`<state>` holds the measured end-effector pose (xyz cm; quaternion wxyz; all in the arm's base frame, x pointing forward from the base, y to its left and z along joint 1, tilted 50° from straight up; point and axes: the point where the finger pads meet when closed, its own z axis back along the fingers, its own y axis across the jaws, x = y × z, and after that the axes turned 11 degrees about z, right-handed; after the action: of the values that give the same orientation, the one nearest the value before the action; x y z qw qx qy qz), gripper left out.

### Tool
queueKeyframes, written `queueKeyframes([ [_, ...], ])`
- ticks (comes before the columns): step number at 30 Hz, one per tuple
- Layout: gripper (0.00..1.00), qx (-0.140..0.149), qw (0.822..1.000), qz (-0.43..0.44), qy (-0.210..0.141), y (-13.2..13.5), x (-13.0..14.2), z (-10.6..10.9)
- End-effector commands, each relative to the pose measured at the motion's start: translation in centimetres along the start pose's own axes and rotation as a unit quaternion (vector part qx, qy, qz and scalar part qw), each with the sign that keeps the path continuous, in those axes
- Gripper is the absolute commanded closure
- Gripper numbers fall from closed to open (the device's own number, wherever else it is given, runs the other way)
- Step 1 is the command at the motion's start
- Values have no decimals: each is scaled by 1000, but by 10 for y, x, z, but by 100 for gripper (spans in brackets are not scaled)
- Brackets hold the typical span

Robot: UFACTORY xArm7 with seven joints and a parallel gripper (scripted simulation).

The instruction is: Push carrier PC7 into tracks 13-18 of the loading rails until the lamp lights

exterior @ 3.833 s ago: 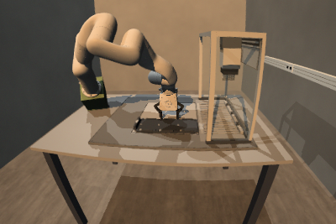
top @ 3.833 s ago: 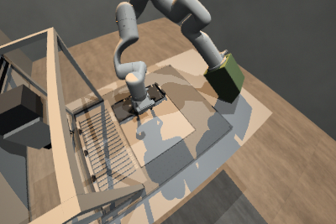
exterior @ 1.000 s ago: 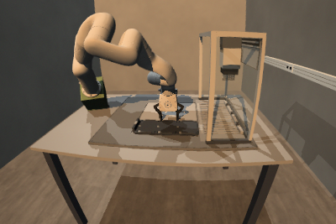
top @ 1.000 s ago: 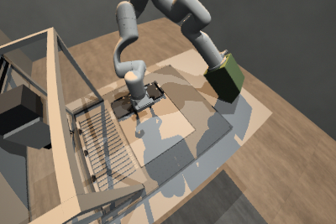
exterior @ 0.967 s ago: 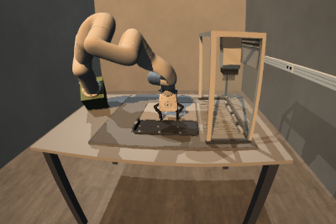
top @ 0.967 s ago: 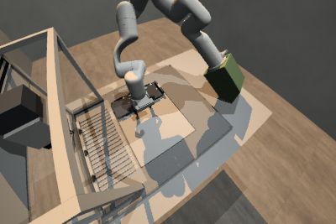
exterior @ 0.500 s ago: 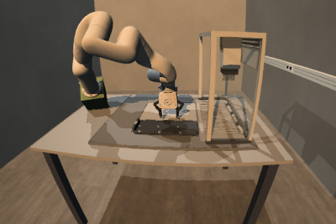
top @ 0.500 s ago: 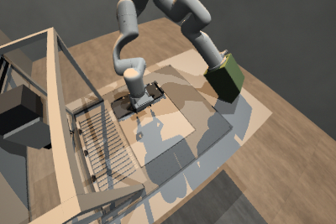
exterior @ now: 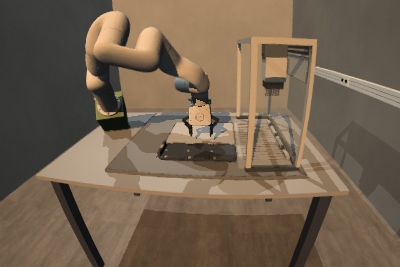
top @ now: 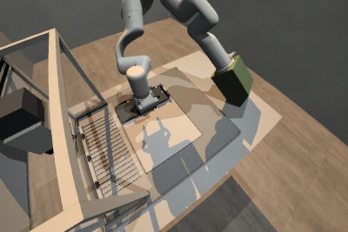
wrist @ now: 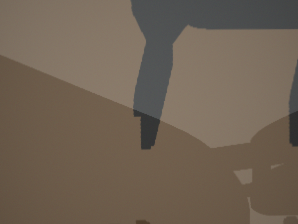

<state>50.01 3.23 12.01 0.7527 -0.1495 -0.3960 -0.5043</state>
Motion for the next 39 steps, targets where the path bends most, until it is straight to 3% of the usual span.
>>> queueKeyframes([
  [1, 0, 2, 1000, 0, 1, 1, -1, 8],
  [39, 0, 2, 1000, 0, 1, 1, -1, 61],
])
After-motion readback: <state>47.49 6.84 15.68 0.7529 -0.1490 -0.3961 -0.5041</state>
